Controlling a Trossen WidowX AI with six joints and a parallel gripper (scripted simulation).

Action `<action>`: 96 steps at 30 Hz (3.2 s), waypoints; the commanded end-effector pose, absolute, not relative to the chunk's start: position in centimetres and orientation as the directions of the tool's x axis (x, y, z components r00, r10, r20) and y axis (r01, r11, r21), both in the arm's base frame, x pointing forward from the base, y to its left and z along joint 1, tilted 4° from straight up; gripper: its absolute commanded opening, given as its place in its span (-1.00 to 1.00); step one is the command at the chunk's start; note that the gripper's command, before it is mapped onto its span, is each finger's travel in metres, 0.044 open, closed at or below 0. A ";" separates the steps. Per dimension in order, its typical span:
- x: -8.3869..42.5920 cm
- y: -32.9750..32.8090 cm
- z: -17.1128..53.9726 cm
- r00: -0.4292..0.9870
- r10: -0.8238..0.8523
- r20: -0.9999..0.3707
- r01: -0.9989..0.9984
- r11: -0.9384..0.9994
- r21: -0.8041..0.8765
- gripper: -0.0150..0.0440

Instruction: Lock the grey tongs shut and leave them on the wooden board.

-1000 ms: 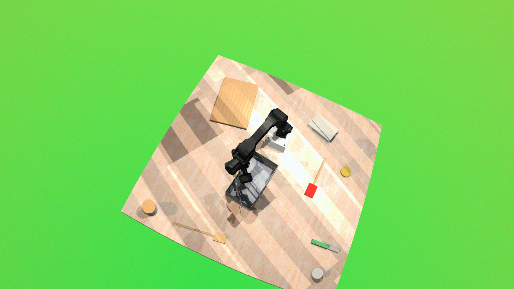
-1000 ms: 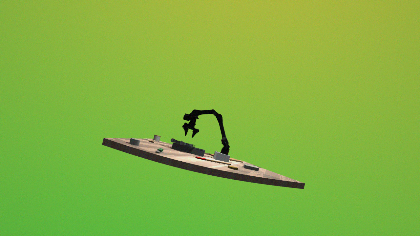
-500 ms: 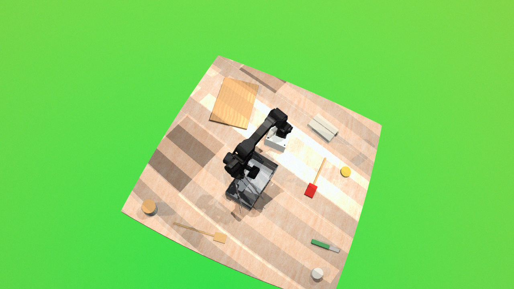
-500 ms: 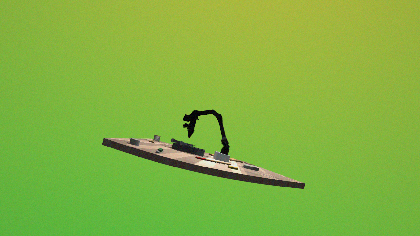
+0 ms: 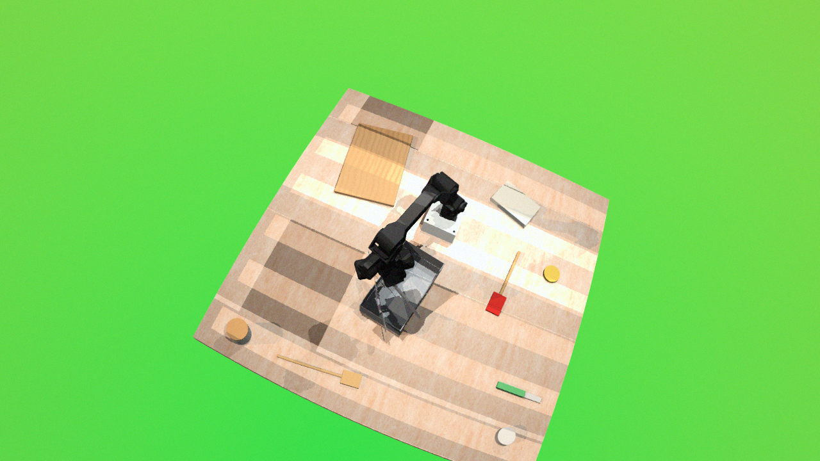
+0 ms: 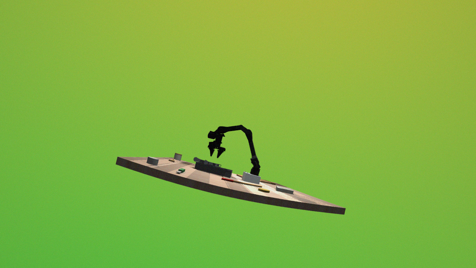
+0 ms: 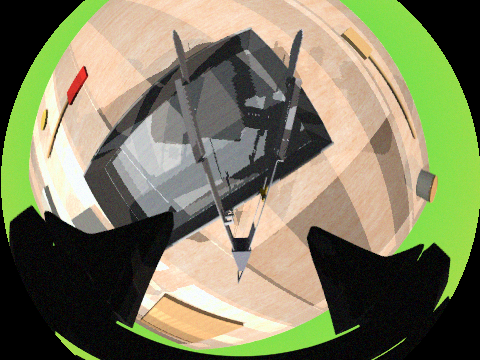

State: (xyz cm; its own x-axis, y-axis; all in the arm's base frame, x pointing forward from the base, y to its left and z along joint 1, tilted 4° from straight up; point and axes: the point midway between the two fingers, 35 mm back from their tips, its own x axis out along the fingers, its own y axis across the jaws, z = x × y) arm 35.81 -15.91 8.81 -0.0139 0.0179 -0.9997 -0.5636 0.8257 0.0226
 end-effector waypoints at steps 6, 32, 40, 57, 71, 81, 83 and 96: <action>35.6 -16.0 8.5 -0.019 0.016 -1.000 -0.677 0.735 0.024 1.00; 36.0 -16.0 5.5 -0.019 0.016 -1.000 -0.677 0.735 0.024 1.00; 36.0 -16.0 4.2 -0.019 0.016 -1.000 -0.677 0.735 0.024 1.00; 35.8 -16.0 1.3 -0.019 0.016 -1.000 -0.677 0.735 0.024 1.00; 35.5 -15.8 -0.9 -0.019 0.016 -1.000 -0.677 0.735 0.025 1.00; 35.5 -15.8 -1.2 -0.018 0.017 -1.000 -0.674 0.738 0.025 0.64; 35.5 -15.8 -1.2 -0.018 0.017 -1.000 -0.674 0.738 0.025 0.47; 35.5 -15.8 -1.2 -0.018 0.017 -1.000 -0.674 0.738 0.025 0.11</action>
State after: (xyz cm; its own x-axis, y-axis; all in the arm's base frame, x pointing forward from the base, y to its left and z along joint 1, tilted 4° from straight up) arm 35.44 -16.80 -1.20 -0.0130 -0.0071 -0.9999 -0.6572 0.7537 0.0032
